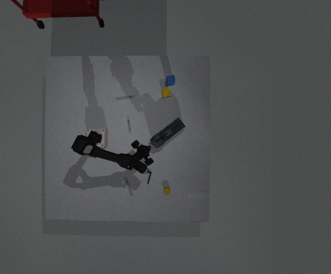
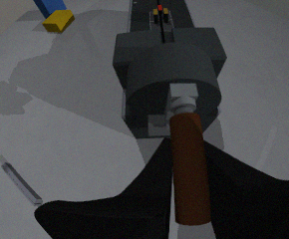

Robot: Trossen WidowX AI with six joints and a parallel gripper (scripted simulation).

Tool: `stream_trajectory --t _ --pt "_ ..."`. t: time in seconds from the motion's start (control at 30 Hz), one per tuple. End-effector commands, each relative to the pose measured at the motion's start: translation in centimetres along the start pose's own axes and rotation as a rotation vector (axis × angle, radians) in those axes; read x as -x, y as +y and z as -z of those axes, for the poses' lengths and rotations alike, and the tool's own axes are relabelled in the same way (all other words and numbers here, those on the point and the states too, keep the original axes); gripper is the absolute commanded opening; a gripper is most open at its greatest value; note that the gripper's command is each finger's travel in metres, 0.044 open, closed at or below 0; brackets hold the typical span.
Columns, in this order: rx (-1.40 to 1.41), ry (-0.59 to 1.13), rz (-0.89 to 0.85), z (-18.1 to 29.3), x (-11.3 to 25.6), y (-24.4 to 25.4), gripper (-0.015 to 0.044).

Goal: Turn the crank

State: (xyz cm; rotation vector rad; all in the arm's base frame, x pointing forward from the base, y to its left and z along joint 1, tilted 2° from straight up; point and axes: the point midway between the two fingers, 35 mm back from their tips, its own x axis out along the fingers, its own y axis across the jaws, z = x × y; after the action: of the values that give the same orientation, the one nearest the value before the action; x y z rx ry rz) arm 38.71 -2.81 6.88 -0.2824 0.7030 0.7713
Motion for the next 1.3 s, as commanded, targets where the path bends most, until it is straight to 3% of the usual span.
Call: stream_trajectory --t 0.0,1.27 --pt "0.007 0.001 0.016 0.0 0.0 -0.9 0.0" --pt "0.008 0.001 0.017 1.8 -1.8 -2.9 0.0"
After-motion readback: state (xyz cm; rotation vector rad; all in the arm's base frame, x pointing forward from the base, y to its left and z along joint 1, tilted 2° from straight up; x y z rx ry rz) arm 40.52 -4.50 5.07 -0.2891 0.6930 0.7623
